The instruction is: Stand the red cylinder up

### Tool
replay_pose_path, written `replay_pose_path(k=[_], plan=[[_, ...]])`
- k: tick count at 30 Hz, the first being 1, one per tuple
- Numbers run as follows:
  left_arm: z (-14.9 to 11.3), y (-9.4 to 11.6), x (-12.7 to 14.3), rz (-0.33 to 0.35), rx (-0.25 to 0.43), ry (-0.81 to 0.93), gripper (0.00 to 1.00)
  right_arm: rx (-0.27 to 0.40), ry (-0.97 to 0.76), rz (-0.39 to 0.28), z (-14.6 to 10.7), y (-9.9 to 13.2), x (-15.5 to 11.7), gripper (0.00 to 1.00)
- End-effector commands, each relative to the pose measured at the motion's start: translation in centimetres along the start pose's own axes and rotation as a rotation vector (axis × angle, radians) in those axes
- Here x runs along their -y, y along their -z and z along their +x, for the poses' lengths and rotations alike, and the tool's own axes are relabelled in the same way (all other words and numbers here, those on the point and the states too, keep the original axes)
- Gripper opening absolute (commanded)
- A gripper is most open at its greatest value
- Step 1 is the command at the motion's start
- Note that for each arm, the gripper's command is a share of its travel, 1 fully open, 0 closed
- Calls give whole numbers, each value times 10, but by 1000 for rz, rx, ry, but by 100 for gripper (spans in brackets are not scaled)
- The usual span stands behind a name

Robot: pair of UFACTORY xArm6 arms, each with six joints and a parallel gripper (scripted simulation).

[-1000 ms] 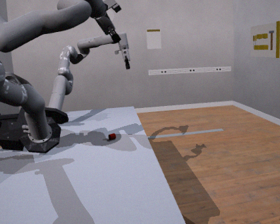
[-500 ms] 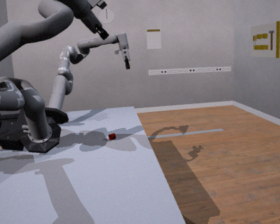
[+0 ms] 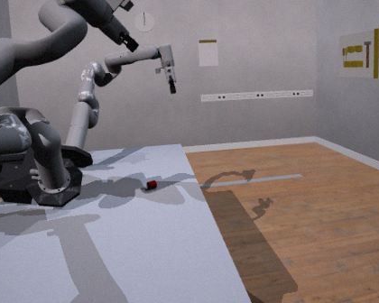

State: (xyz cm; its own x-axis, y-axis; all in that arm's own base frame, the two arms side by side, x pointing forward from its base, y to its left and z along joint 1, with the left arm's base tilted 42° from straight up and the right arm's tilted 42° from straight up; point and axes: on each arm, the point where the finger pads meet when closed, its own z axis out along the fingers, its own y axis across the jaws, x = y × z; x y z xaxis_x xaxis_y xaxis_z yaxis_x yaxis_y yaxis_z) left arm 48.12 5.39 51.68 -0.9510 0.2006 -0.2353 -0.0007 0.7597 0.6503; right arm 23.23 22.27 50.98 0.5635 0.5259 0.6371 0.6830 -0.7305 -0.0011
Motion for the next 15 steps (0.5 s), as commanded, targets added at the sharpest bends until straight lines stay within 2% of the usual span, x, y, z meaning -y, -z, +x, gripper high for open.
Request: replay_pose_path(k=[1, 15], plan=[[0, 1, 0, 0, 3, 1, 100, -7, 10, 8, -1, 3, 2, 100], [0, 1, 0, 0, 3, 1, 100, -11, 17, 13, -3, 5, 3, 100]])
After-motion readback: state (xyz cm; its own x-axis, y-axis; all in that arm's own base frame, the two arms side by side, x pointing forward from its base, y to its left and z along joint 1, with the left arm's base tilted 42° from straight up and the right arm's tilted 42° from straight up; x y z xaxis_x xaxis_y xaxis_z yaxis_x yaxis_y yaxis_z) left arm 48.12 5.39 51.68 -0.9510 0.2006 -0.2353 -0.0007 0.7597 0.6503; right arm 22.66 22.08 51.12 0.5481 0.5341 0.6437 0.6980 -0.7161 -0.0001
